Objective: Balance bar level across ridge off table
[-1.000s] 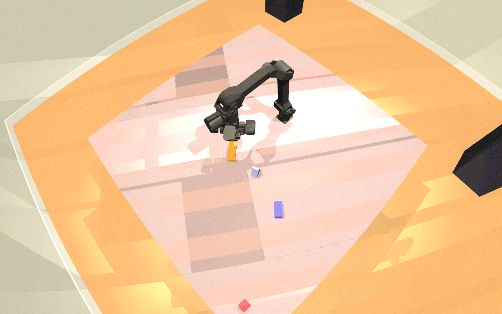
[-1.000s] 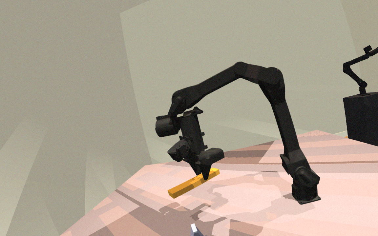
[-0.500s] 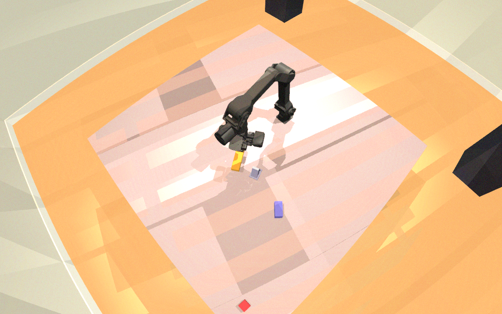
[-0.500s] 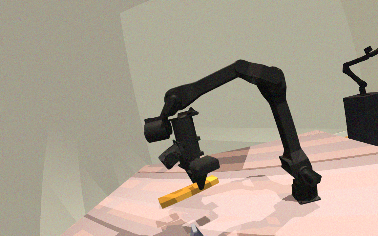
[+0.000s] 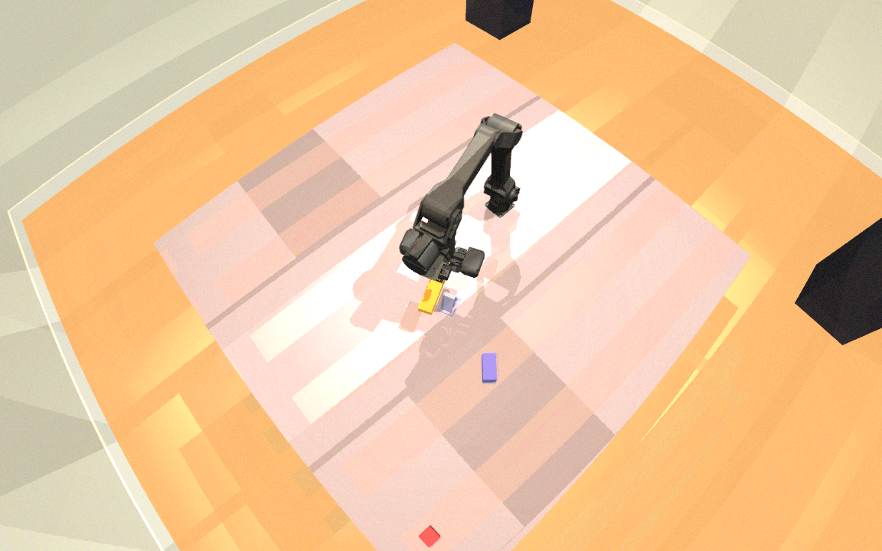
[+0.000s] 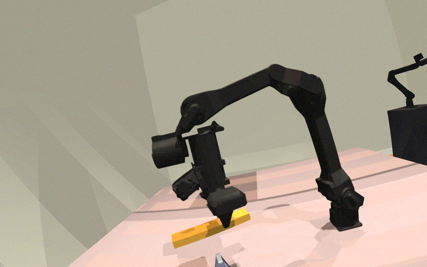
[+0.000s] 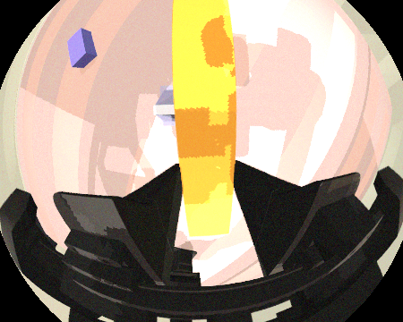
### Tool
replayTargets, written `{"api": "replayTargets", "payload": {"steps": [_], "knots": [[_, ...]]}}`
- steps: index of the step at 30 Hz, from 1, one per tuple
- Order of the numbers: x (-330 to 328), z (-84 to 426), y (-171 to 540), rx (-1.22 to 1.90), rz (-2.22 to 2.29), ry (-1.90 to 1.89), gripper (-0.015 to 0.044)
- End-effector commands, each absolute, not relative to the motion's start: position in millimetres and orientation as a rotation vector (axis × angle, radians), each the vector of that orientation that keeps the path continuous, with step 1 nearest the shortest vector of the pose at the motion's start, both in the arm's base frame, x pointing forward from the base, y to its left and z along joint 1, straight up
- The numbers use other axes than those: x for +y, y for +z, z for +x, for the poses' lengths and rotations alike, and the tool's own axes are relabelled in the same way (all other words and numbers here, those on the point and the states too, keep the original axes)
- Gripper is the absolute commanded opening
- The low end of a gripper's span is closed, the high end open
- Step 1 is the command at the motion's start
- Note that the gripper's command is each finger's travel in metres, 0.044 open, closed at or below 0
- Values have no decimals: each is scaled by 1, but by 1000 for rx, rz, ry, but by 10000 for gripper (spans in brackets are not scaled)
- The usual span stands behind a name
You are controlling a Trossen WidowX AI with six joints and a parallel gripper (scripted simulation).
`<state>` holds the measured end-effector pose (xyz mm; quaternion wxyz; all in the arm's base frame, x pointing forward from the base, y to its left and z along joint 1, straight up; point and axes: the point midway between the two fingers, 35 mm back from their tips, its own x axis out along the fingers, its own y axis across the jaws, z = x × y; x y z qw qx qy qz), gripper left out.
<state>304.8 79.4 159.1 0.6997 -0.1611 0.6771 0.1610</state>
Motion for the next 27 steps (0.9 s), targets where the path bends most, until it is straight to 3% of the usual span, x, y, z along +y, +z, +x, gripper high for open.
{"api": "replayTargets", "payload": {"steps": [1,27], "knots": [[93,301,160,1514,-329,334,0],[112,297,132,1518,-299,307,0]]}}
